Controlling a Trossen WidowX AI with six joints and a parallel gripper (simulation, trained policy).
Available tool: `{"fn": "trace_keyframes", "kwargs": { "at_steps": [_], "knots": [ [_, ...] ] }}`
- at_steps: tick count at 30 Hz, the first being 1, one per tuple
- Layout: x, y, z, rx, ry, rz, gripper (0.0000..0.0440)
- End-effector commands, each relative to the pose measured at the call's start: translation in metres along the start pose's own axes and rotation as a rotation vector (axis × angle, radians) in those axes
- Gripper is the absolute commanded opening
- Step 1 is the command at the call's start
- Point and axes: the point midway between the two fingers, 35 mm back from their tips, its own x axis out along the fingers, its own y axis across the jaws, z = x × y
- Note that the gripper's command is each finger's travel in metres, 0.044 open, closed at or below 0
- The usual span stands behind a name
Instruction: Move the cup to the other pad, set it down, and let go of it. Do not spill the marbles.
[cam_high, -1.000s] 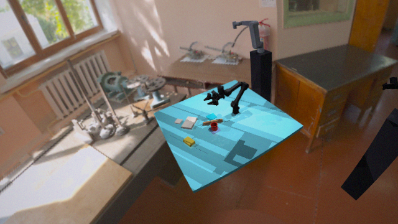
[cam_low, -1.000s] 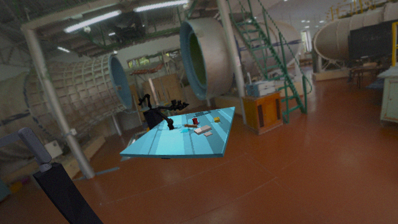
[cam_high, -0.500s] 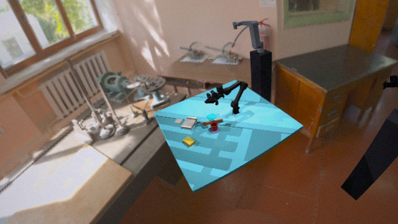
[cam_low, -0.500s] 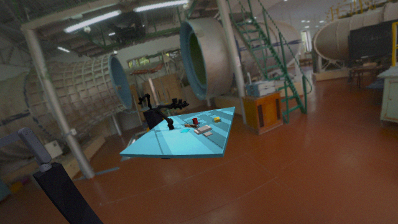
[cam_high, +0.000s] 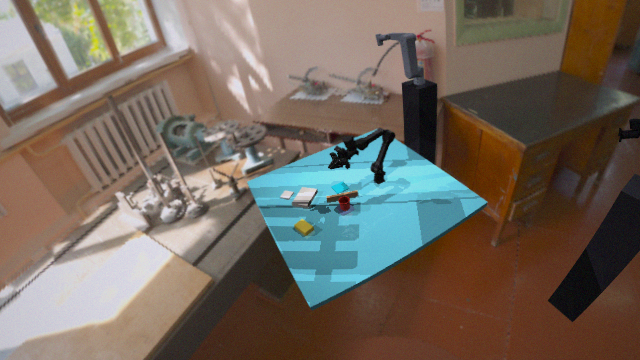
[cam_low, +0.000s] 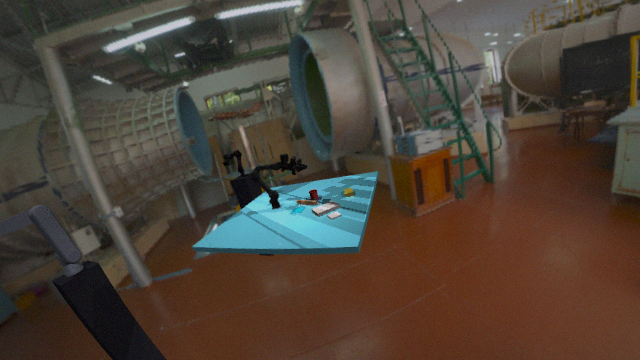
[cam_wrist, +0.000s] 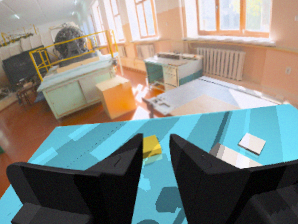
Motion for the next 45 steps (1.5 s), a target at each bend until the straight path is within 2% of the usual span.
{"fn": "trace_keyframes", "kwargs": {
  "at_steps": [1, 24, 45],
  "knots": [
    [0.004, 0.005, 0.0, 0.033, 0.037, 0.012, 0.0097],
    [0.026, 0.034, -0.007, 0.283, 0.321, -0.008, 0.0119],
    [0.037, 0.054, -0.028, 0.512, 0.592, -0.135, 0.0128]
  ]
}}
